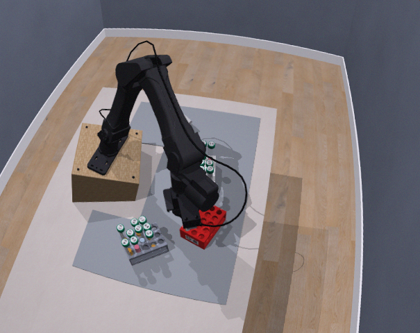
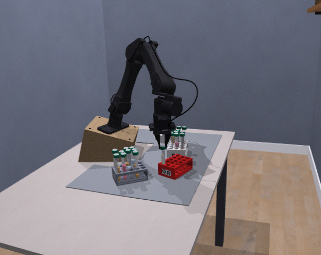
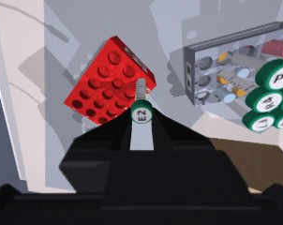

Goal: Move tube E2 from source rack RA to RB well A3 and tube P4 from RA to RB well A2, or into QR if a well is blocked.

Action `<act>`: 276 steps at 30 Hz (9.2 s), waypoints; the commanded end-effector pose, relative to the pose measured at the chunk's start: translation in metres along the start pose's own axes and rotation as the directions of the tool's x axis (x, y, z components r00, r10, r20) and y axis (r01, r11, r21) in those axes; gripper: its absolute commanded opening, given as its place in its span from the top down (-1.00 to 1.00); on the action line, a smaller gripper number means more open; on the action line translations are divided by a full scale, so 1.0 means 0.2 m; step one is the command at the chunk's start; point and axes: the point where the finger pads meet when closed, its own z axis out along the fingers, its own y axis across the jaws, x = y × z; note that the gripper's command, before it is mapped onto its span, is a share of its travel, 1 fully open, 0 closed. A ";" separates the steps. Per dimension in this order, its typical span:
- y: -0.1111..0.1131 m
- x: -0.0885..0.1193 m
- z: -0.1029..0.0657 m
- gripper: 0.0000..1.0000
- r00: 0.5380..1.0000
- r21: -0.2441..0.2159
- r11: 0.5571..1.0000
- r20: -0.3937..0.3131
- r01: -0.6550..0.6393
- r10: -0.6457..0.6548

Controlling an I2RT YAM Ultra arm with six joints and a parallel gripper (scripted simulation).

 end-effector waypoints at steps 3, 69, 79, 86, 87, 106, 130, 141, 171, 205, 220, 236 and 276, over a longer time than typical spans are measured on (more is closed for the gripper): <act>0.00 0.03 0.06 1.00 1.000 0.004 1.000 -0.020 0.001 -0.001; 0.00 0.03 0.06 1.00 1.000 0.004 1.000 -0.020 0.001 -0.001; 0.00 0.03 0.06 0.53 1.000 0.004 1.000 -0.020 0.001 -0.001; 0.00 0.03 0.06 0.53 1.000 0.004 1.000 -0.020 0.001 -0.001; 0.00 0.03 0.06 0.53 1.000 0.004 1.000 -0.020 0.001 -0.001; 0.00 0.03 0.06 0.53 1.000 0.004 1.000 -0.020 0.001 -0.001; -0.02 0.03 0.05 0.40 1.000 0.008 1.000 -0.024 -0.007 0.008; -0.02 0.03 0.05 0.40 1.000 0.008 1.000 -0.025 -0.008 0.008; -0.02 0.03 0.05 0.40 1.000 0.008 1.000 -0.025 -0.008 0.008; 0.02 -0.03 -0.33 0.40 1.000 -0.024 1.000 0.029 0.007 -0.006; 0.02 -0.03 -0.43 0.40 1.000 -0.019 1.000 0.025 0.003 -0.002; 0.00 0.12 -0.34 1.00 0.959 0.001 0.959 0.017 0.284 -0.284; -0.04 0.35 -0.26 1.00 0.679 0.007 0.679 0.015 0.734 -0.734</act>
